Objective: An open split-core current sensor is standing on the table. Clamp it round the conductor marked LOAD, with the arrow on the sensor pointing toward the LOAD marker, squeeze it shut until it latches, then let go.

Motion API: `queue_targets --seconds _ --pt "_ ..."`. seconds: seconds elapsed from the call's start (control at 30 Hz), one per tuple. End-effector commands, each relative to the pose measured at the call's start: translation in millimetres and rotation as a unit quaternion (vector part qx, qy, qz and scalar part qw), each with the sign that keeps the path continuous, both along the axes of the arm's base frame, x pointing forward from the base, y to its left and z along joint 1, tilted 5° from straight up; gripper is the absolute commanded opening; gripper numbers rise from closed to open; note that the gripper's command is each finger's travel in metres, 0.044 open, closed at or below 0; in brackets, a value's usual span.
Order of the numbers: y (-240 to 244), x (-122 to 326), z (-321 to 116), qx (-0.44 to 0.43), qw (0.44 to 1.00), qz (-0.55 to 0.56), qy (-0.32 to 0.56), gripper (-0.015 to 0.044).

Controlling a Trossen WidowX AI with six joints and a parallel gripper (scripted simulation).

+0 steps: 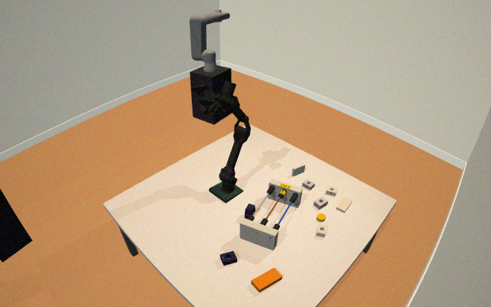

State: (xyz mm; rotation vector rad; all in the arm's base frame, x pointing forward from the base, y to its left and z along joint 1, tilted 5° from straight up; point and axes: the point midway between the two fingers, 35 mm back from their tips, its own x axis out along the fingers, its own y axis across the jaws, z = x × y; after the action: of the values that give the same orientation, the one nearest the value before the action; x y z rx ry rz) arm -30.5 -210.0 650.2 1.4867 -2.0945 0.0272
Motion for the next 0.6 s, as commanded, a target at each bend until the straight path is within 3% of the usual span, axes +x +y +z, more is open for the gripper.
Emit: queue_targets --seconds 0.0,0.27,0.57 --pt "-1.2 1.7 -1.1 0.002 1.0 0.001 0.006 0.0426" --pt "-34.5 89.1 -53.2 0.054 0.96 0.062 0.268 0.044" --pt "-27.7 177.3 -109.6 0.015 0.863 0.115 0.492 0.044"
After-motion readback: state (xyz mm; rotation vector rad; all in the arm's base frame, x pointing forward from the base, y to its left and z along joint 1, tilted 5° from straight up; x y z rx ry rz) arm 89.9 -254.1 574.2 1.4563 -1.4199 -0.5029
